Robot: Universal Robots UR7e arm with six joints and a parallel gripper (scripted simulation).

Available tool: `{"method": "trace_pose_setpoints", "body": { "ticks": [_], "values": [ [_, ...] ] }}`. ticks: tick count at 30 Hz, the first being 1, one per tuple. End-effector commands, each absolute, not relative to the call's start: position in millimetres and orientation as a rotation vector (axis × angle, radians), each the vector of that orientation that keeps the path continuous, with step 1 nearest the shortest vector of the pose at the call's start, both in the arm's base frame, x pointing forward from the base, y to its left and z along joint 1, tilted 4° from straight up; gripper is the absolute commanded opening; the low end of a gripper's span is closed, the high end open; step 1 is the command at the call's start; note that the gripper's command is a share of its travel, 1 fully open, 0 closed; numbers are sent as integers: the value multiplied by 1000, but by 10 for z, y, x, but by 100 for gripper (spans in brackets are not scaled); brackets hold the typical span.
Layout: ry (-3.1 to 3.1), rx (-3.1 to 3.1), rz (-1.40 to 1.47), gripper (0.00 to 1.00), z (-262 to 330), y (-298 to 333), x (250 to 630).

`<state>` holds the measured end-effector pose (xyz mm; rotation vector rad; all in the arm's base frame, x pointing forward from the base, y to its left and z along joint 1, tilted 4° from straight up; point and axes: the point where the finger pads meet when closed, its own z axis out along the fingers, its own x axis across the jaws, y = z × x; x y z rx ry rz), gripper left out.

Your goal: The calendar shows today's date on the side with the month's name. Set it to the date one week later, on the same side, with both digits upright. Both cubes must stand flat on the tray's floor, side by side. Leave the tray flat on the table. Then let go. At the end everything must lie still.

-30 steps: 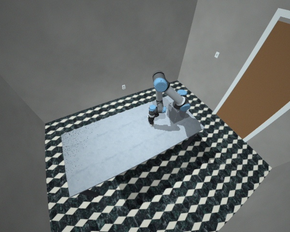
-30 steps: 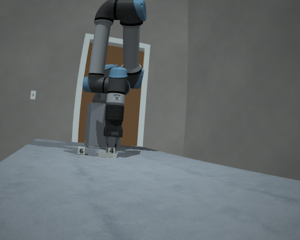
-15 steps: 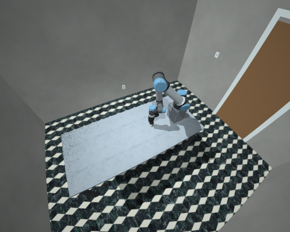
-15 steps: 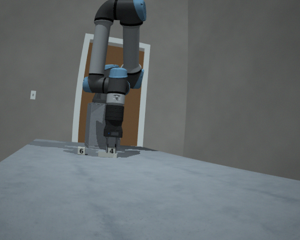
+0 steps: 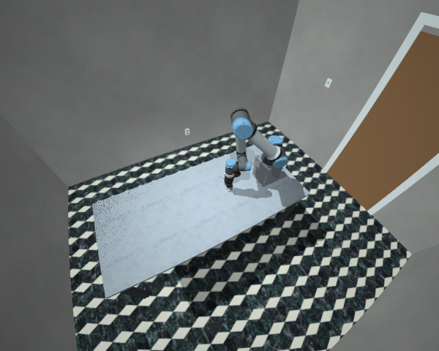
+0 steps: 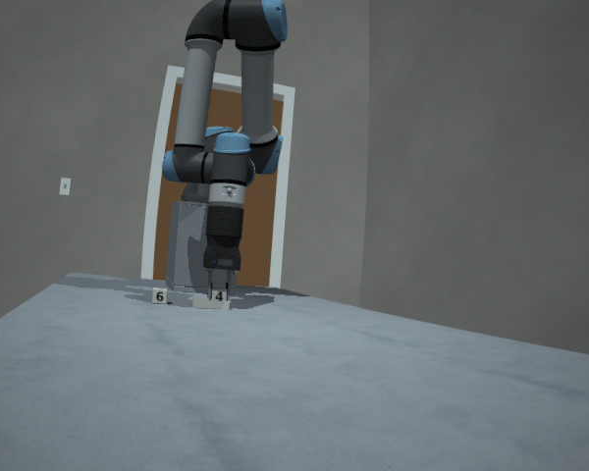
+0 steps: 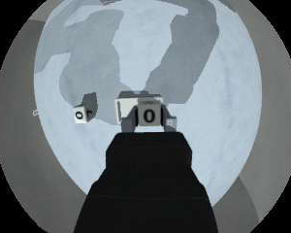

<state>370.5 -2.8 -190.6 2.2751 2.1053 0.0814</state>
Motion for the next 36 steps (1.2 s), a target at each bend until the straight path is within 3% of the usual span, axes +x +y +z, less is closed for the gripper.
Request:
{"method": "trace_pose_setpoints", "body": {
  "ticks": [1,28,29,31,32,36],
  "values": [
    [2105,2274,82,60,-1903,-29,3709],
    [2105,2274,82,60,-1903,-29,3709],
    [2105,2274,82,66,-1903,-29,3709],
    [2105,2274,82,66,-1903,-29,3709],
    [2105,2274,82,72,-1903,-29,3709],
    [2105,2274,82,78,-1903,-29,3709]
  ]
}}
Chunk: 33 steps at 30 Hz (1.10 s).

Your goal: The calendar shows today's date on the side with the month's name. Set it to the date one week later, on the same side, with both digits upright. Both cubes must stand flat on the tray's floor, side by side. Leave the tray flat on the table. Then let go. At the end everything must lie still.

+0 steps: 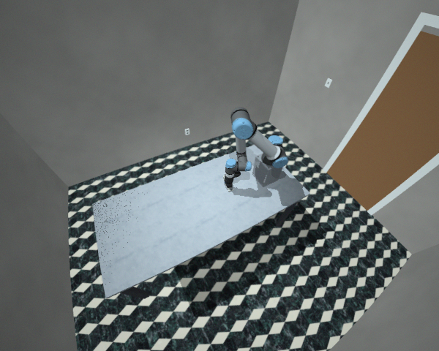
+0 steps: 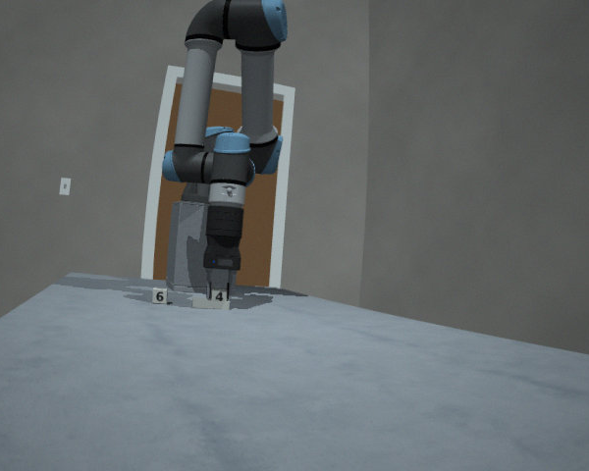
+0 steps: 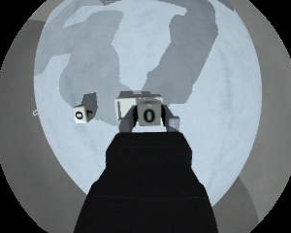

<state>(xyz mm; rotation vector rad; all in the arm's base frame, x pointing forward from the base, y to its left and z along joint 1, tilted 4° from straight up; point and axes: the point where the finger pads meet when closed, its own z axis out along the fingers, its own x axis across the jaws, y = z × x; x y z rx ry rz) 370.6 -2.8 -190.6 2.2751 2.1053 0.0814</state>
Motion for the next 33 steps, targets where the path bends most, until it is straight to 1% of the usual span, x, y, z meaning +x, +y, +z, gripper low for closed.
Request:
{"method": "trace_pose_setpoints", "body": {
  "ticks": [1,2,6,7,23,33],
  "values": [
    [2105,2274,82,78,-1903,-29,3709],
    [2105,2274,82,84,-1903,-29,3709],
    [2105,2274,82,84,-1903,-29,3709],
    [2105,2274,82,90,-1903,-29,3709],
    [2105,2274,82,90,-1885,-29,3708],
    [2105,2274,82,90,-1676,-30,3694]
  ]
}}
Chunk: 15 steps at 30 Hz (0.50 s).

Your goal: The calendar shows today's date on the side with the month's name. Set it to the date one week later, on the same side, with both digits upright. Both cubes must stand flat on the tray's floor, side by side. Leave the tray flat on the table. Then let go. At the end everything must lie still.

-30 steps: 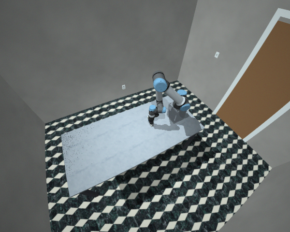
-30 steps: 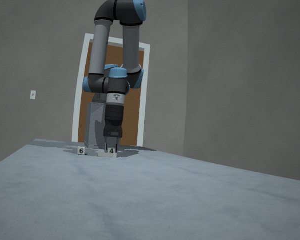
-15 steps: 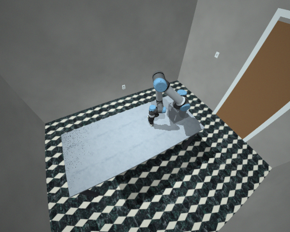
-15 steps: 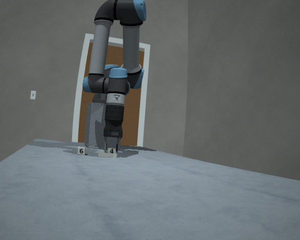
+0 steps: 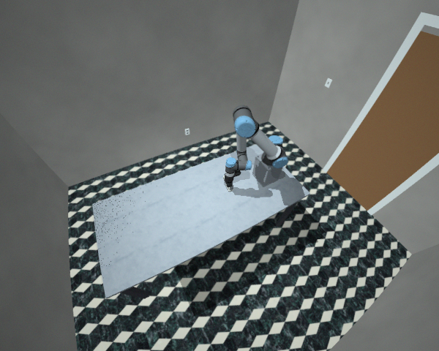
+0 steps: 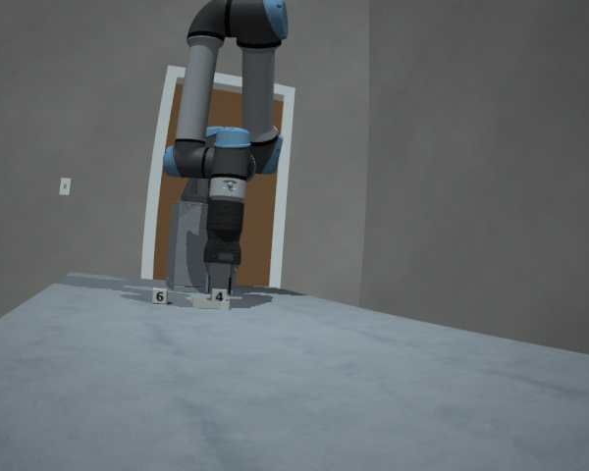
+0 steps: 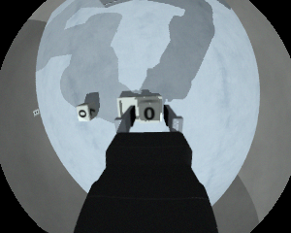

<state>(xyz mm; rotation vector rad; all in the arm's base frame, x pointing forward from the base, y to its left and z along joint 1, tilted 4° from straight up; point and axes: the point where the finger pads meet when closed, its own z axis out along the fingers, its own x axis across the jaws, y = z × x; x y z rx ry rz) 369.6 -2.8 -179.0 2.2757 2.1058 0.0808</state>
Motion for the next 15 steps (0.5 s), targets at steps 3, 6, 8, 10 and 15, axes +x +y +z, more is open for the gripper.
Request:
{"method": "trace_pose_setpoints", "body": {
  "ticks": [3,6,8,10,15],
  "values": [
    [2105,2274,82,90,-1573,-31,3687],
    [2105,2274,82,90,-1537,-31,3685],
    [2105,2274,82,90,-1463,-31,3680],
    [2105,2274,82,90,-1389,-32,3675],
    [2105,2274,82,90,-1218,-33,3663]
  ]
}}
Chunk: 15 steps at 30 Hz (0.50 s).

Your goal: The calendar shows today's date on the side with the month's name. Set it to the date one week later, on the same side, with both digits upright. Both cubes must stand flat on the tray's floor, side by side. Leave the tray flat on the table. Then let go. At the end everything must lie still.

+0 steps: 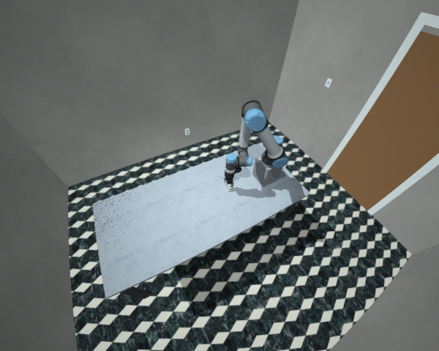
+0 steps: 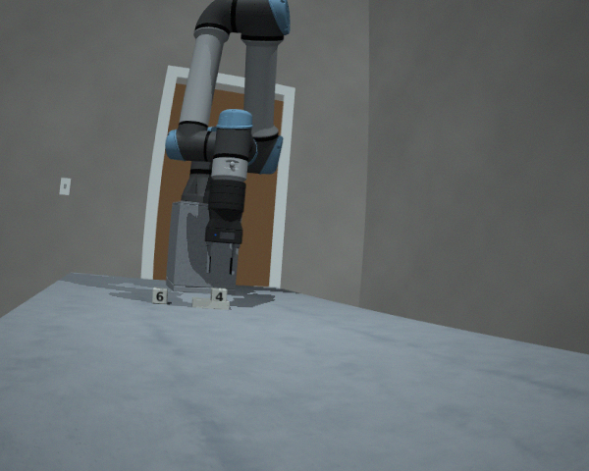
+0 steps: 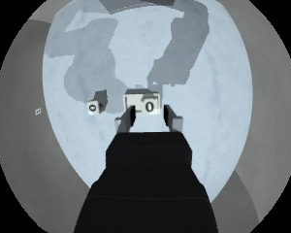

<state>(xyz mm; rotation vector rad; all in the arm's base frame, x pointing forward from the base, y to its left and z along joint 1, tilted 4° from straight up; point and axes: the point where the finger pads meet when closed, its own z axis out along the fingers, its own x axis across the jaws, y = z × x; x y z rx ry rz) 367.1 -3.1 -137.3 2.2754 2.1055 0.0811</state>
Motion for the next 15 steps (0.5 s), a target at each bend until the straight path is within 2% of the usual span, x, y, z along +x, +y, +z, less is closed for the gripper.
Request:
{"method": "trace_pose_setpoints", "body": {
  "ticks": [1,15],
  "values": [
    [2105,2274,82,90,-1189,-33,3661],
    [2105,2274,82,90,-1007,-34,3649]
  ]
}}
